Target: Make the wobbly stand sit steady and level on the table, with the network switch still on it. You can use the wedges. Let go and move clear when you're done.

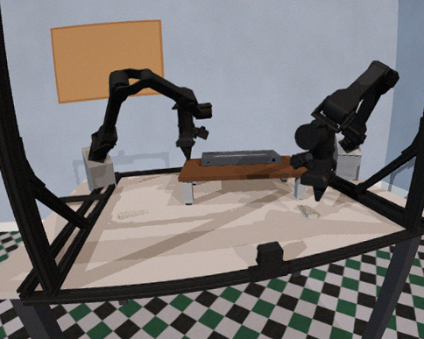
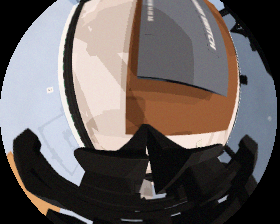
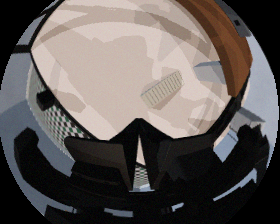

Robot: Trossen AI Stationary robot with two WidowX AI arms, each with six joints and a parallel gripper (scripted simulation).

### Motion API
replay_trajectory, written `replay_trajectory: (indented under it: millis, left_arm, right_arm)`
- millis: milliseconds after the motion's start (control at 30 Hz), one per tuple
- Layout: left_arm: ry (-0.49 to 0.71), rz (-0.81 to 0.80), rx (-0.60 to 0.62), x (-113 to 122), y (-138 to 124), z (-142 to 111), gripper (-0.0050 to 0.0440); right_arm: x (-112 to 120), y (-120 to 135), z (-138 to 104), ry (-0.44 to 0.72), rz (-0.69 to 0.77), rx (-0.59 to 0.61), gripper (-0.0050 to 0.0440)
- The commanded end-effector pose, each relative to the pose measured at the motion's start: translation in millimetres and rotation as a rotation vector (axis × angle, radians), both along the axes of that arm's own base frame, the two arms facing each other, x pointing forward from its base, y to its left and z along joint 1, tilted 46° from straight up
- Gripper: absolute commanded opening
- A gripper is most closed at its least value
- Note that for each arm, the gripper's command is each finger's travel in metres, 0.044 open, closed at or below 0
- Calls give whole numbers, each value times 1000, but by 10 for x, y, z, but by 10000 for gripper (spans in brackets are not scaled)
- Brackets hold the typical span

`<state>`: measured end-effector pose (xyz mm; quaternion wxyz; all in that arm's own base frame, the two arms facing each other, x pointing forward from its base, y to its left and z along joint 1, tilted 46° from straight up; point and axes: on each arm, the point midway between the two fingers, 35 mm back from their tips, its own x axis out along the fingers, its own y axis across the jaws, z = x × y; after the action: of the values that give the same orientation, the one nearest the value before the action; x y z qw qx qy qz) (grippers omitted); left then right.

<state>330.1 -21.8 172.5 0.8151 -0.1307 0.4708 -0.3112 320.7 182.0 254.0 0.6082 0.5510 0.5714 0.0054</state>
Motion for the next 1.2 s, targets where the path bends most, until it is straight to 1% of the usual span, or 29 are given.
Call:
replay_trajectory:
  millis: [0,33,67,600,633,733,867,1100,1167]
  left_arm:
    - [11,-15,2,21,-43,-66,0]
    - [11,-15,2,21,-43,-66,0]
    - [11,-15,2,21,-43,-66,0]
    - [11,-15,2,21,-43,-66,0]
    - [11,-15,2,21,-43,-66,0]
    - [11,-15,2,21,-43,-66,0]
    - [11,-15,2,21,-43,-66,0]
    - [11,-15,2,21,-43,-66,0]
    - [11,-15,2,21,-43,-66,0]
  right_arm:
    - [2,-1,-5,0,1,-4,0]
    - [2,-1,-5,0,1,-4,0]
    - [2,0,-5,-35,39,-23,0]
    - [2,0,-5,-35,39,-23,0]
    - [204,361,-410,-213,231,-116,0]
    - [204,361,-410,-357,360,-181,0]
    - [204,361,-410,-503,551,-277,0]
    - [204,361,-410,-797,866,-436,0]
    - [204,361,-410,-797,866,-436,0]
